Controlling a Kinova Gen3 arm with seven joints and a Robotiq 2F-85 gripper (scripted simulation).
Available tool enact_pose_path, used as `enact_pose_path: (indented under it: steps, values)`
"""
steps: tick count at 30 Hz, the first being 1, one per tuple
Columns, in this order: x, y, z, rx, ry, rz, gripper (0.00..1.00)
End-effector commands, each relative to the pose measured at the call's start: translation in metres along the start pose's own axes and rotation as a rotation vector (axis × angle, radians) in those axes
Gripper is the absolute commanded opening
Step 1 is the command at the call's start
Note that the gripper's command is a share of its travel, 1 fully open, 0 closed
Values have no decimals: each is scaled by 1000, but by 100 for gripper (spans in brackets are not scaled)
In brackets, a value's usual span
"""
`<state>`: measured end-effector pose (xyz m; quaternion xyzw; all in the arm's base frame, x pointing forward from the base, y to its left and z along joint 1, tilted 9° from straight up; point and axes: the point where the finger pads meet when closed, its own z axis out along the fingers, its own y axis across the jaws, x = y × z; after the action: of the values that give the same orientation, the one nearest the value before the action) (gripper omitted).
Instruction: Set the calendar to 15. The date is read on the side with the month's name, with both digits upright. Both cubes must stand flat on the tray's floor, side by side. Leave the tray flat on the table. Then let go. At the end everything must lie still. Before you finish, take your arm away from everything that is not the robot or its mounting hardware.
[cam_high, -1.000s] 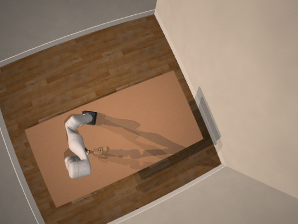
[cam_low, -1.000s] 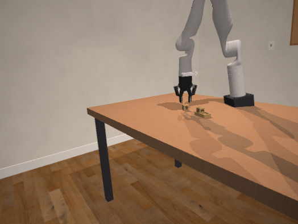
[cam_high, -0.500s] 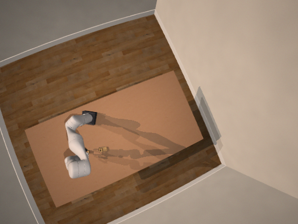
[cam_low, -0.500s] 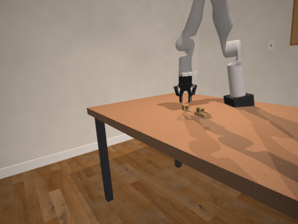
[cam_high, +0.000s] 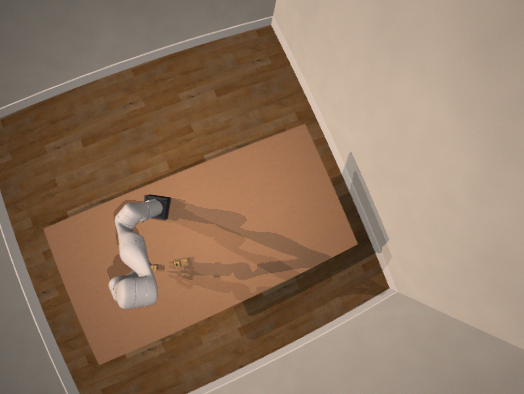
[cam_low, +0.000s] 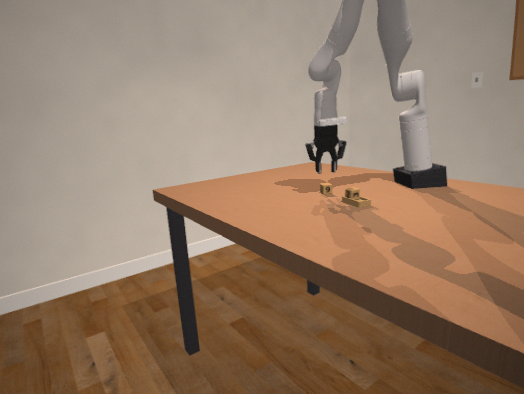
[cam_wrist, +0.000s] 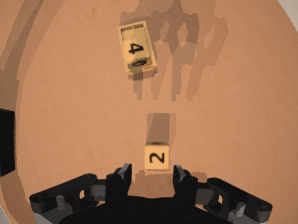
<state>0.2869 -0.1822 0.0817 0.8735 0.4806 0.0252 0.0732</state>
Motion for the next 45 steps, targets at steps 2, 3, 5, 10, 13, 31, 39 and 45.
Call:
enact_pose_path:
  steps: [2,3,5,10,13,31,39,45]
  values:
    - [7,4,-11,-12,11,-14,48]
    - [7,4,-12,-12,11,-14,48]
    - [7,4,-13,-12,11,-14,48]
    - [7,4,-14,-12,11,-14,48]
    - [7,4,-13,-11,8,-13,48]
    - [9,0,-9,9,-151,-11,48]
    - [10,3,-12,-9,-235,-12,48]
    - [10,4,-13,-14,-249,-12,48]
